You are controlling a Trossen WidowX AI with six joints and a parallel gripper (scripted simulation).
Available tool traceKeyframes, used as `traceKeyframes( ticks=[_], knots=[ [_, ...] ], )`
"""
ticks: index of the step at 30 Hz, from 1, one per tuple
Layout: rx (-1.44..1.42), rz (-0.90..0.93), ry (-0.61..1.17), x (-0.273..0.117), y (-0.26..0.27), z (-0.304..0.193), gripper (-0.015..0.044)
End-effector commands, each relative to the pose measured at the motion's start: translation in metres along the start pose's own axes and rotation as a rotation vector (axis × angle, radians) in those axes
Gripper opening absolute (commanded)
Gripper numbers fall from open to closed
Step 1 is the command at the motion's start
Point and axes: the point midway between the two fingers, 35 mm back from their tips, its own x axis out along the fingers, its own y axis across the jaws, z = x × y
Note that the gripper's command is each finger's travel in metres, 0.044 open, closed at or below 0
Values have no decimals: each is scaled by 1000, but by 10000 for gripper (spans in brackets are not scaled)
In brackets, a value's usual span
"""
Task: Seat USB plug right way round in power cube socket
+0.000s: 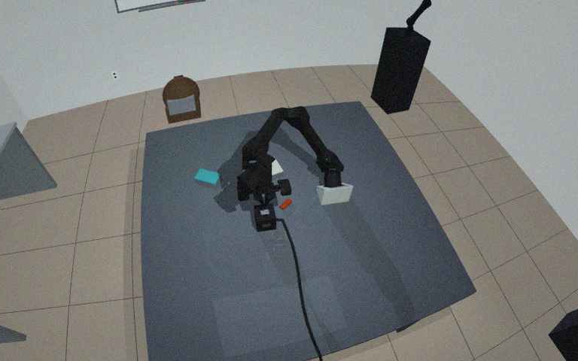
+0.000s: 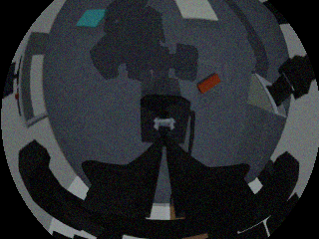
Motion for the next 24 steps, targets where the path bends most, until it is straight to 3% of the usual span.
traceKeyframes(
  ticks=[1,24],
  knots=[
    [-2,-1,8,0,0,-1,0],
    [-4,-1,25,3,-1,-2,0]
  ],
)
